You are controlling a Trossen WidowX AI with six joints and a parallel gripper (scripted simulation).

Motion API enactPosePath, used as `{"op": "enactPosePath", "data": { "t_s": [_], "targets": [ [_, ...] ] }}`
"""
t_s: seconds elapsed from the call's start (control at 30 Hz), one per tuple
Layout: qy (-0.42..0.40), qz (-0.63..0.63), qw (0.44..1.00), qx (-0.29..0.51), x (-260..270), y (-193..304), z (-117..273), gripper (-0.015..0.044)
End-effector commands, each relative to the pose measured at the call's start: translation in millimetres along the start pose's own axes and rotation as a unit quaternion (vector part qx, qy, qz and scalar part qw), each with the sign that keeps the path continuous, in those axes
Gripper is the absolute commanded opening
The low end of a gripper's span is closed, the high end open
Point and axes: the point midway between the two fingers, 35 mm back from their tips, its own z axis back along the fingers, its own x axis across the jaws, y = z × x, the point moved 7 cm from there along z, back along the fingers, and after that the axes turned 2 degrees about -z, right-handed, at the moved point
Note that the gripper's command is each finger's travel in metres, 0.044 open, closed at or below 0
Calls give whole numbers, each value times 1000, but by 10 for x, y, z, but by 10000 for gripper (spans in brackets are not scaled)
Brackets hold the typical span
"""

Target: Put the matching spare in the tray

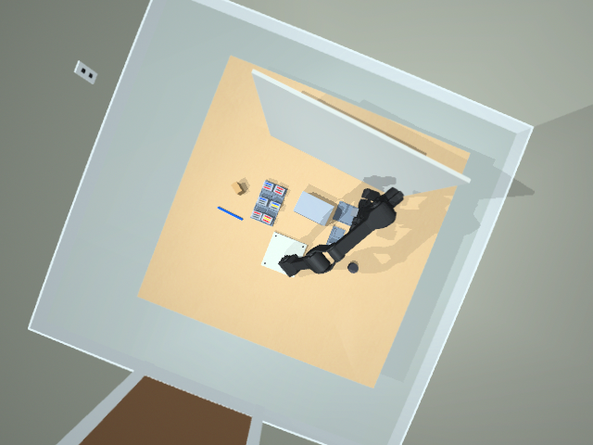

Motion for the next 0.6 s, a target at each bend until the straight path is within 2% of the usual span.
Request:
{"op": "enactPosePath", "data": {
  "t_s": [0.0, 0.57],
  "targets": [
    [-1, -3, 1000, 1, 8, -1, -24, 0],
    [-1, -3, 1000, 1, 31, -13, -139, 0]
  ]
}}
